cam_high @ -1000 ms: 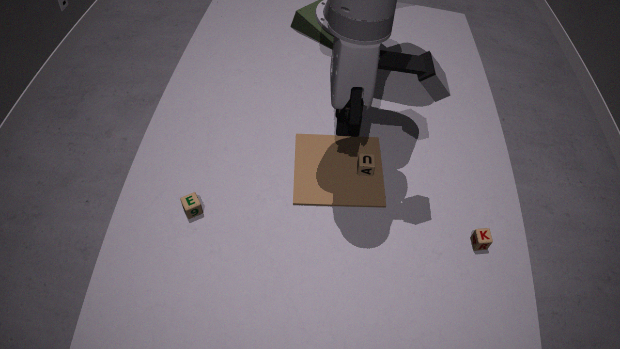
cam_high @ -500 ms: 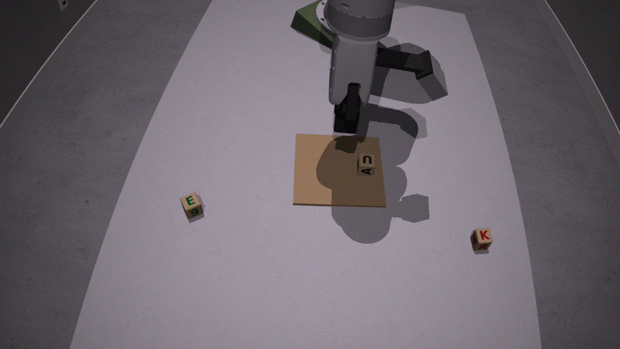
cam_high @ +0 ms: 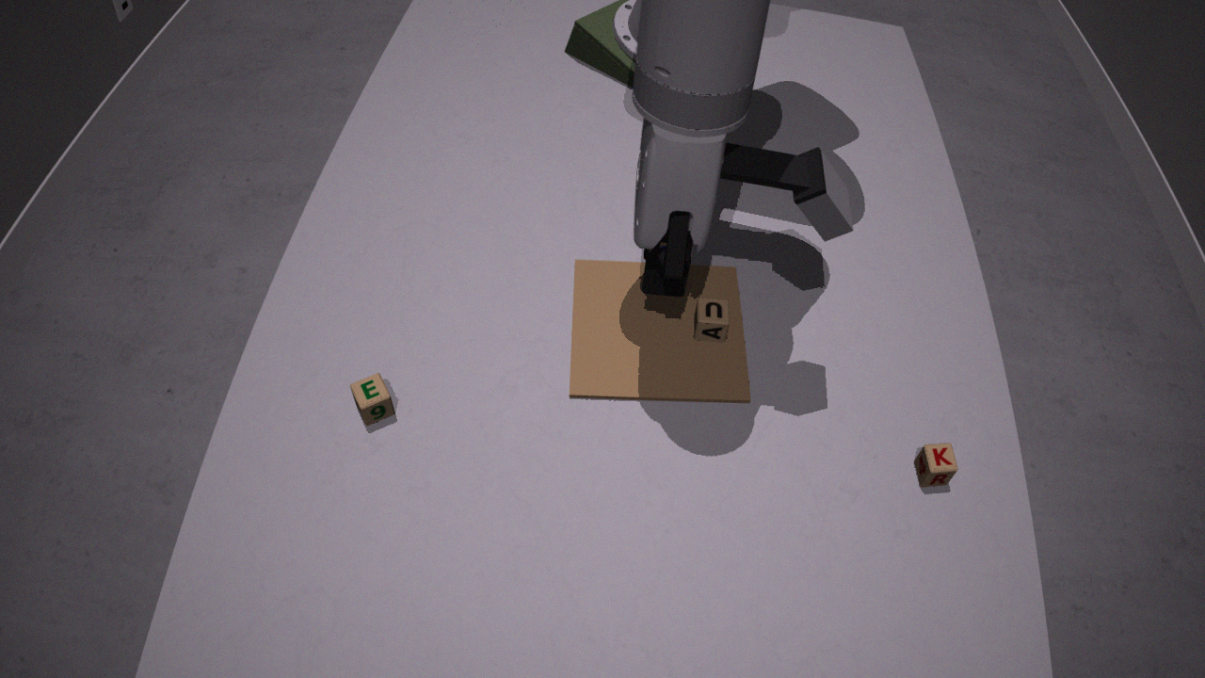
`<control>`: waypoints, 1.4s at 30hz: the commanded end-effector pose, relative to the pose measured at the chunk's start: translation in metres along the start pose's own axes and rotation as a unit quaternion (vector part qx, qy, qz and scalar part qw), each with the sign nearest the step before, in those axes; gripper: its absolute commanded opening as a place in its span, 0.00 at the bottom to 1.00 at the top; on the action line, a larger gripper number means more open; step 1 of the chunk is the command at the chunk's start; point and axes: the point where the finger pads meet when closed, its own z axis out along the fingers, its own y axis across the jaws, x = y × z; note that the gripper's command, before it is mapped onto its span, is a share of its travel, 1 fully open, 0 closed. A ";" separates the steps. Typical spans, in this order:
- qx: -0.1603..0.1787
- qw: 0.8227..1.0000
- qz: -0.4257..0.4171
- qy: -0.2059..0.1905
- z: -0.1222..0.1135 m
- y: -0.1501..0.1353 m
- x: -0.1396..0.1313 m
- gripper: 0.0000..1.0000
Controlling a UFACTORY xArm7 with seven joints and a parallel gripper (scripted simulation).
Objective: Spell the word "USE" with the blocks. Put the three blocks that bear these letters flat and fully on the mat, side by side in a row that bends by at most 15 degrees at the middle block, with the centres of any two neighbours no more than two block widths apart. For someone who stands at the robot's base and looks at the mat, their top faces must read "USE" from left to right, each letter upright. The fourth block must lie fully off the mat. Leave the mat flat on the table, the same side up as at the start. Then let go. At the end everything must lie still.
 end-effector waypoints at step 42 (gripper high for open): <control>-0.004 1.000 -0.001 0.005 0.048 0.006 0.001 0.21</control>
